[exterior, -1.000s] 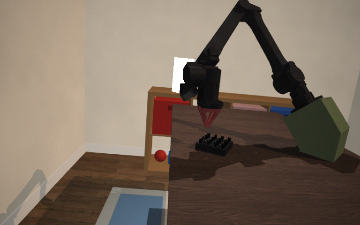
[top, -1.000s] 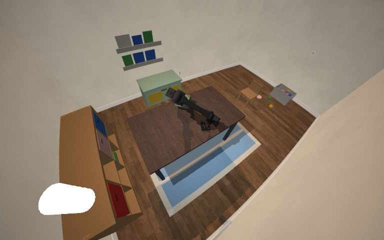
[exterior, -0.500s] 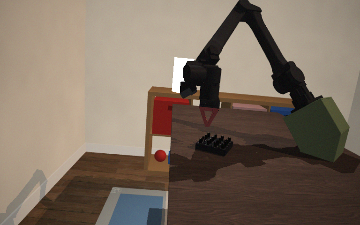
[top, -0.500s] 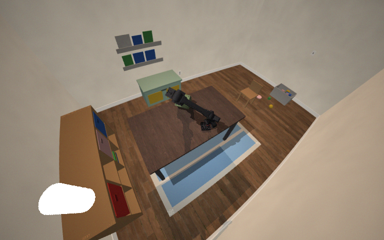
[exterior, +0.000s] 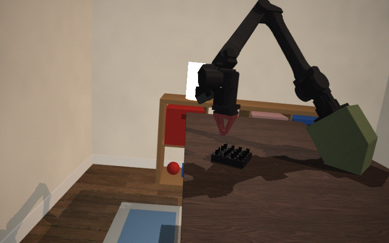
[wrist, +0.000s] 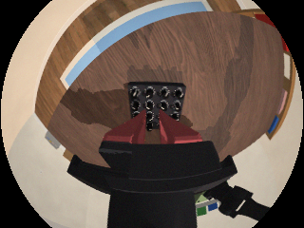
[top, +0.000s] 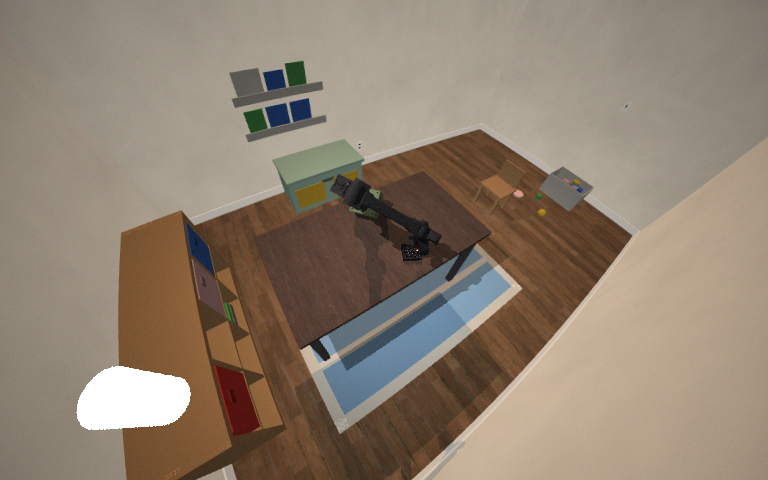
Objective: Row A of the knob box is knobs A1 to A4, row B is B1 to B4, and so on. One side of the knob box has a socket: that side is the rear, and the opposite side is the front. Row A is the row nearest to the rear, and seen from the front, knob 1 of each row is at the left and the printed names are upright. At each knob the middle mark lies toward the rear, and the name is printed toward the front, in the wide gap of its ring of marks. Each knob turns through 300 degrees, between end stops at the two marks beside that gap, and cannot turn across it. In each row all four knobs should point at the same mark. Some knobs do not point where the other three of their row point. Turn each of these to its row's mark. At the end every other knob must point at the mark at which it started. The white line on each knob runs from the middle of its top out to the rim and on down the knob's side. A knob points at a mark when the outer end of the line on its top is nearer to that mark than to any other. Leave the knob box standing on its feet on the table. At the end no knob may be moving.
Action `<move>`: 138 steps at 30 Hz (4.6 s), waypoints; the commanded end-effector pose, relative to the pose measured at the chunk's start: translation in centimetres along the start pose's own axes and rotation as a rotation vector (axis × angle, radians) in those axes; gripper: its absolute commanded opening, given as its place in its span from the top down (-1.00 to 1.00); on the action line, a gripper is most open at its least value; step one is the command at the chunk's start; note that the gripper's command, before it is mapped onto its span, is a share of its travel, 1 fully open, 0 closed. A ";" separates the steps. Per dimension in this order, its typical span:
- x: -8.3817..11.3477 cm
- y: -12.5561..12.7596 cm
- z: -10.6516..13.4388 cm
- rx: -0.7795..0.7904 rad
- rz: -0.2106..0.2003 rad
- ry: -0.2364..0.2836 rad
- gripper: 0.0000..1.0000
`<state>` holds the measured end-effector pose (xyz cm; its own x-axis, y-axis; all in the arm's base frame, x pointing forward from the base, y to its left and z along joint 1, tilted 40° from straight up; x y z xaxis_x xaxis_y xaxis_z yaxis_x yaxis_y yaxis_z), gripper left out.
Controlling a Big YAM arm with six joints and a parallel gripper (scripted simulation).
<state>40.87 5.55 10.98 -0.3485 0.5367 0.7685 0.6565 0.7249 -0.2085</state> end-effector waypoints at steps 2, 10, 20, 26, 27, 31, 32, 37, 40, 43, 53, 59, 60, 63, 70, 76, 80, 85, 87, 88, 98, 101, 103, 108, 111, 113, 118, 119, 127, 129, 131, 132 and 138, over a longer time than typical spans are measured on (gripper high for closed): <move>2.2 1.8 -1.6 -0.079 -0.041 -0.035 0.63; 2.2 1.9 -1.7 -0.080 -0.042 -0.036 0.63; 2.2 1.9 -1.7 -0.078 -0.042 -0.036 0.63; 2.2 1.9 -1.7 -0.078 -0.042 -0.036 0.63; 2.2 1.9 -1.7 -0.078 -0.042 -0.036 0.63; 2.2 1.9 -1.7 -0.078 -0.042 -0.036 0.63; 2.2 1.9 -1.7 -0.078 -0.042 -0.036 0.63; 2.2 1.9 -1.7 -0.078 -0.042 -0.036 0.63; 2.2 1.9 -1.7 -0.078 -0.043 -0.036 0.63; 2.0 2.0 -1.6 -0.076 -0.044 -0.037 0.63; 0.7 1.8 -1.9 -0.077 -0.032 -0.034 0.63; -0.2 1.4 -2.2 -0.086 -0.025 -0.030 0.63; -0.3 1.4 -2.2 -0.086 -0.025 -0.030 0.63; -1.0 1.0 -1.5 -0.076 -0.016 -0.021 0.63; -2.1 0.4 -0.6 -0.062 -0.003 -0.010 0.63; -2.9 0.4 -0.6 -0.062 -0.003 -0.010 0.63; -3.4 0.4 -0.6 -0.062 -0.002 -0.010 0.63; -3.7 0.4 -0.6 -0.062 -0.002 -0.010 0.63; -3.8 0.4 -0.6 -0.062 -0.002 -0.010 0.63; -3.9 0.4 -0.6 -0.062 -0.002 -0.010 0.63; -4.3 0.4 -0.6 -0.062 -0.002 -0.011 0.63; -4.3 0.4 -0.6 -0.062 -0.002 -0.011 0.63; -4.3 0.4 -0.6 -0.062 -0.002 -0.011 0.63; -4.3 0.4 -0.6 -0.062 -0.002 -0.011 0.63; -4.3 0.4 -0.6 -0.062 -0.002 -0.011 0.63; -4.3 0.4 -0.6 -0.062 -0.002 -0.011 0.63; -4.3 0.4 -0.6 -0.062 -0.002 -0.011 0.63; -4.3 0.4 -0.6 -0.062 -0.002 -0.011 0.63; -4.3 0.4 -0.6 -0.062 -0.002 -0.011 0.63; -4.3 0.4 -0.6 -0.062 -0.002 -0.011 0.63; -4.3 0.4 -0.6 -0.062 -0.002 -0.011 0.63; -4.3 0.4 -0.6 -0.062 -0.002 -0.011 0.63; -4.3 0.4 -0.6 -0.062 -0.002 -0.011 0.63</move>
<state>43.40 4.44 8.90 -0.3781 0.5314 0.7581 0.6898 0.7079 -0.1521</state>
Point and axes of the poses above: the point where the finger pads meet when closed, its own x axis back along the fingers, its own y axis across the jaws, z = x × y, the point moved 4 cm from there along x, back along the fingers, and after that the axes turned 3 degrees about -x, right-handed, at the moved point
